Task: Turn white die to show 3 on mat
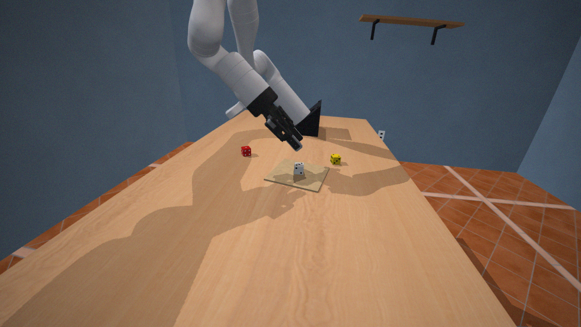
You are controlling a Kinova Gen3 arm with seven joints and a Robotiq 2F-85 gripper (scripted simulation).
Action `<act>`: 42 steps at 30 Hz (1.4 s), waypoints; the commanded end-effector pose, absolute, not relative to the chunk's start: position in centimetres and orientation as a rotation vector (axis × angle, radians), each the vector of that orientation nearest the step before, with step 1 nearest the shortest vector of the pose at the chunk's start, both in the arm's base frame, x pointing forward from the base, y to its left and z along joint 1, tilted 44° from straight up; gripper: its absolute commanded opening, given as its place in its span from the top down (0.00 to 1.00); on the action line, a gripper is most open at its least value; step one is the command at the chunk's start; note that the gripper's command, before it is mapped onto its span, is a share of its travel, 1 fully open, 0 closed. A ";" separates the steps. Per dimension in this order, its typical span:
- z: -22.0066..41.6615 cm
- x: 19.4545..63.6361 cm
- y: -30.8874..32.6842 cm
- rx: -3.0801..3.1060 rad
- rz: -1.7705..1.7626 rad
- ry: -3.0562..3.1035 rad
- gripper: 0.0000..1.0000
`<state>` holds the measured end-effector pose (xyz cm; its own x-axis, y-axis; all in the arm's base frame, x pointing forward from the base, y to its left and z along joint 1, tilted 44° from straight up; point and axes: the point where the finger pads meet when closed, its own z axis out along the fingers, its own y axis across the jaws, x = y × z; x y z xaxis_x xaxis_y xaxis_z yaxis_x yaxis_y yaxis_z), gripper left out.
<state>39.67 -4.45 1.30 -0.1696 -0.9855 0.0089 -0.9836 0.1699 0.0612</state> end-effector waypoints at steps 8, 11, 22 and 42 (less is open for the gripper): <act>1.0 39.6 -3.9 1.936 0.064 -2.268 0.39; 1.1 39.7 -3.9 1.916 0.113 -2.240 0.39; 1.3 39.9 -3.8 1.896 0.171 -2.211 0.39; 1.0 39.8 -3.5 1.783 0.348 -2.066 0.39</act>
